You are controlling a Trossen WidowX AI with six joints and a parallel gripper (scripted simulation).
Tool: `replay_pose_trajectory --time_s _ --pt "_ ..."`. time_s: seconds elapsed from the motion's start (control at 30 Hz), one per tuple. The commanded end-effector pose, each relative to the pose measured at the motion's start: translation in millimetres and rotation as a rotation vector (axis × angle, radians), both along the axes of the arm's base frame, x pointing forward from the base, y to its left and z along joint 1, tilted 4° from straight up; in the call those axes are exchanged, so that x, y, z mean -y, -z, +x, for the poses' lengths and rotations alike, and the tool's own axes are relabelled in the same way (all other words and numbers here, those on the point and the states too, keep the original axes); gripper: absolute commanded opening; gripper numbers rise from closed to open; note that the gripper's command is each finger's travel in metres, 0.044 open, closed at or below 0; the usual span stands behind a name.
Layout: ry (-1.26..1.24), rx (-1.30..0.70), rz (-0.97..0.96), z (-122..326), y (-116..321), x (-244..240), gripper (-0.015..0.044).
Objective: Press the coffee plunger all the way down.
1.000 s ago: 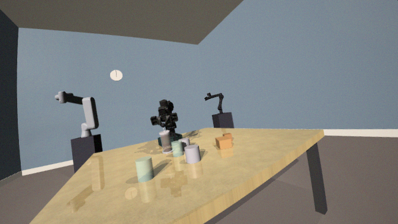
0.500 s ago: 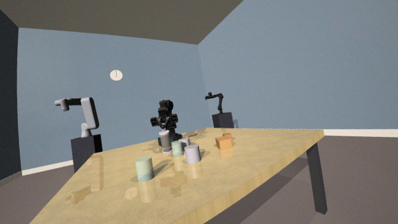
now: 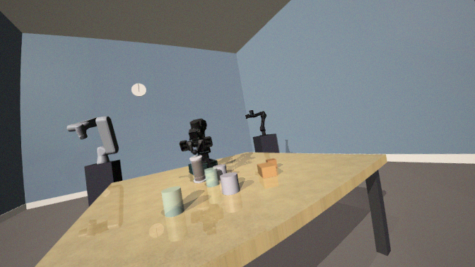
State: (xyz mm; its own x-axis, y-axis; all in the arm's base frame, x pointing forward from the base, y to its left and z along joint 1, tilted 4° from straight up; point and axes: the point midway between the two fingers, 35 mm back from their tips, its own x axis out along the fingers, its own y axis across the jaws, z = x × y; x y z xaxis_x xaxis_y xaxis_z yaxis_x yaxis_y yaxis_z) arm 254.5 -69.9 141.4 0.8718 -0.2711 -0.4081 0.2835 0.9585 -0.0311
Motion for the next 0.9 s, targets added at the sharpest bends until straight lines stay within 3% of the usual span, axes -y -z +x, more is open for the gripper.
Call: replay_pose_trajectory --time_s 0.0,0.87 --pt "-0.001 -0.027 0.000 0.5 7.0 0.4 0.0118" --pt "-0.001 -0.006 -0.001 3.1 1.9 0.6 0.0118"
